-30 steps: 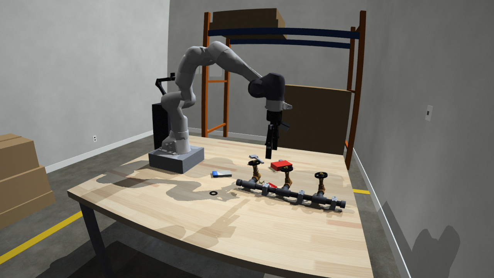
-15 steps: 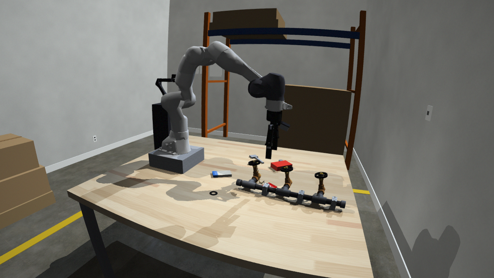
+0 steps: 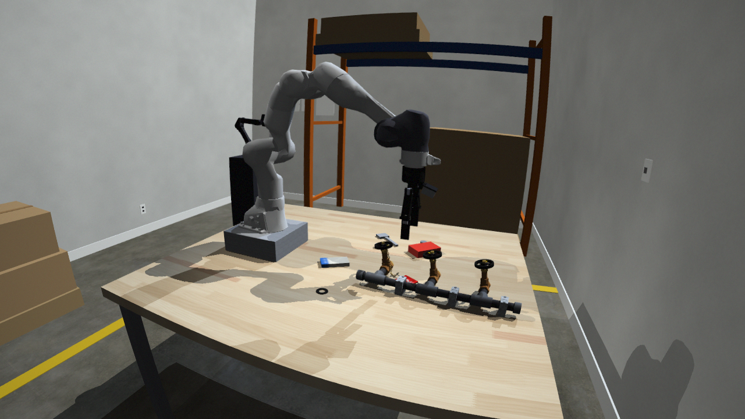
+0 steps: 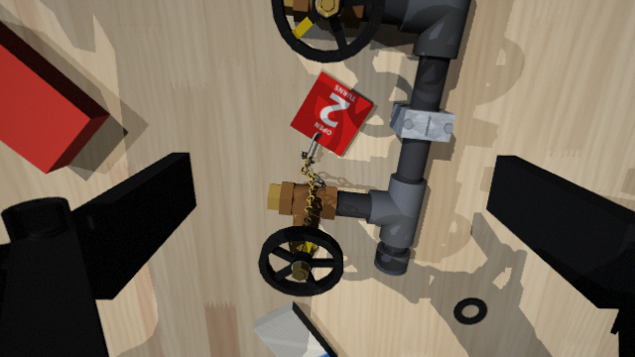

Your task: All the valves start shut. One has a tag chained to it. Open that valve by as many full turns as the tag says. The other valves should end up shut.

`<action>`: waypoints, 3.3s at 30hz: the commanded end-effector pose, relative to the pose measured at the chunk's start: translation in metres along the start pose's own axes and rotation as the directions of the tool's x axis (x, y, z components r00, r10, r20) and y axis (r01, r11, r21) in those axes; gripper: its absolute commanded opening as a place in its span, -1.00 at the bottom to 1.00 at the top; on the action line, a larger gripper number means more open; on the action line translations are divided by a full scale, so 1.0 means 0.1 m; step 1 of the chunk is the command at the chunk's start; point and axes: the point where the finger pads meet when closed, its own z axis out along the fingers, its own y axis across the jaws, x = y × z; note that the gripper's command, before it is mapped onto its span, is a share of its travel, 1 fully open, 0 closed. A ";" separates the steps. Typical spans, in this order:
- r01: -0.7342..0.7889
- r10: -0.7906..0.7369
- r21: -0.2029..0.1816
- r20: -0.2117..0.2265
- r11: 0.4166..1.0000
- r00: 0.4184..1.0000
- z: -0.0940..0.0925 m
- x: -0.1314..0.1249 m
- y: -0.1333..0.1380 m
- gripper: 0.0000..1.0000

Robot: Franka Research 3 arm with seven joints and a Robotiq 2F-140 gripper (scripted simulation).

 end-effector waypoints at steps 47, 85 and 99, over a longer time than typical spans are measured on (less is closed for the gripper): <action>-0.796 0.793 0.124 0.086 0.592 0.603 0.23 -1.00 -0.24 1.00; -0.880 0.894 0.167 0.142 -0.445 -0.425 0.24 -1.05 -0.25 1.00; -0.759 0.773 0.147 0.099 -0.635 -0.627 0.24 -1.05 -0.25 1.00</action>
